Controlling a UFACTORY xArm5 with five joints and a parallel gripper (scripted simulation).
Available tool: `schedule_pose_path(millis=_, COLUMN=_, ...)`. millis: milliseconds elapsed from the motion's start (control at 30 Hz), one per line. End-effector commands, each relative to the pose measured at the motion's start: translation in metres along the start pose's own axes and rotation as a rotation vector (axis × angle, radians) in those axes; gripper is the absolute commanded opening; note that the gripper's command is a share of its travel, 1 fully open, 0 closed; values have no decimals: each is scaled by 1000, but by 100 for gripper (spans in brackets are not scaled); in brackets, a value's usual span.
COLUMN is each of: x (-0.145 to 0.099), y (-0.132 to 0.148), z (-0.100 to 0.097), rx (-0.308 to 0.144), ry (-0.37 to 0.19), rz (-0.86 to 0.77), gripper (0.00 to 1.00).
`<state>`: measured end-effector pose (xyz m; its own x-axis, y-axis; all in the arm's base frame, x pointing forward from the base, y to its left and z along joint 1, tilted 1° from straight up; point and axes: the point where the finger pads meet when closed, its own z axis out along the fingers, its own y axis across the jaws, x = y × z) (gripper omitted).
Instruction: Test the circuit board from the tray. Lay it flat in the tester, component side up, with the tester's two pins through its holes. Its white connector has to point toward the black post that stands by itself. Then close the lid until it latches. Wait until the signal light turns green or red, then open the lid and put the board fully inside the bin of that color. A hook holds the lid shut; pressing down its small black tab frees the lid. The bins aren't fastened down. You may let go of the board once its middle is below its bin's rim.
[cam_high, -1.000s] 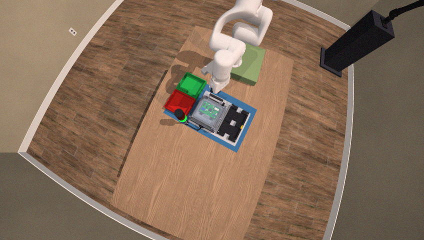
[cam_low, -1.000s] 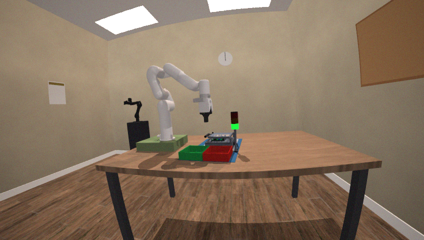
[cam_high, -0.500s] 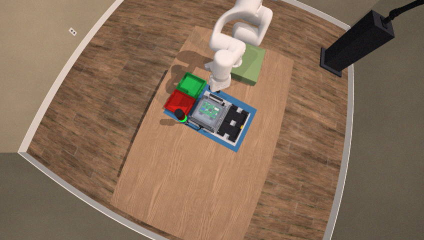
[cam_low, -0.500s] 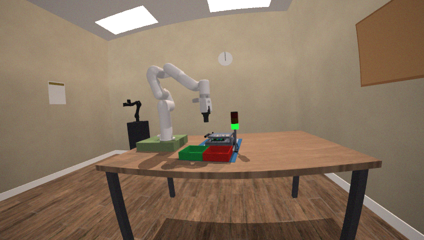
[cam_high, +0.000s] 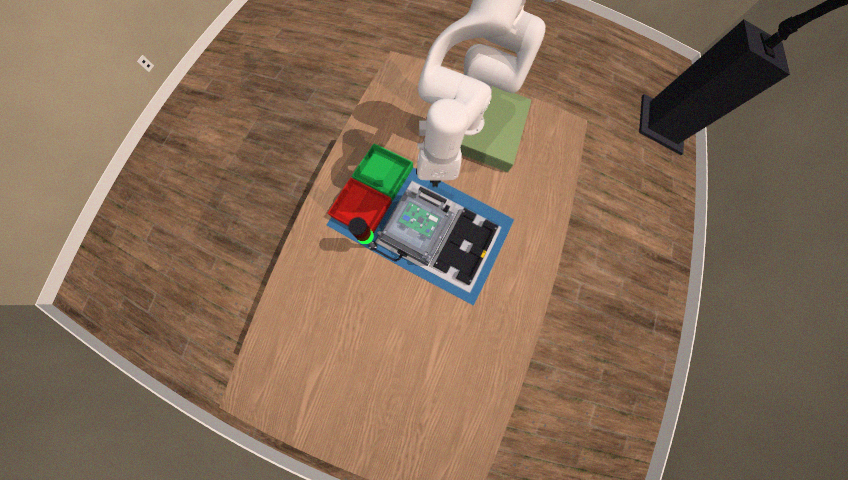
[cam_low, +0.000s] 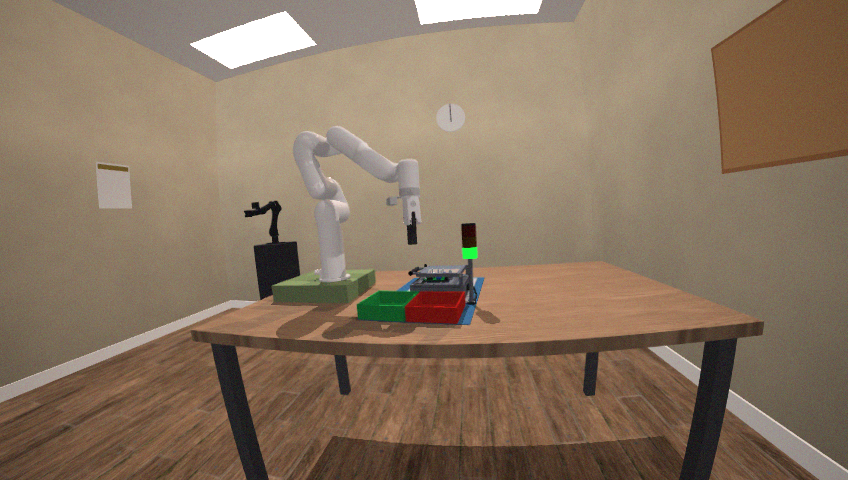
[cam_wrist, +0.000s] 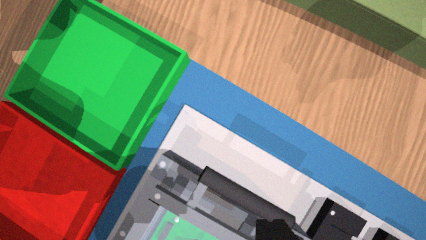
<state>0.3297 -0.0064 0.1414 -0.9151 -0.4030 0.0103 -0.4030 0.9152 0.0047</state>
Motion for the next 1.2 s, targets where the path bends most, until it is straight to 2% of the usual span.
schedule_pose_path(millis=0, x=-1, y=0, z=-1, rx=1, ry=-3, rz=168, gripper=0)
schedule_pose_path(millis=67, x=-1, y=0, z=-1, rx=1, ry=-3, rz=168, gripper=0)
schedule_pose_path(millis=333, x=-1, y=0, z=-1, rx=1, ry=-3, rz=391, gripper=0)
schedule_pose_path(millis=533, x=-1, y=0, z=-1, rx=1, ry=-3, rz=486, gripper=0)
schedule_pose_path(millis=1167, x=-1, y=0, z=-1, rx=1, ry=-3, rz=520, gripper=0)
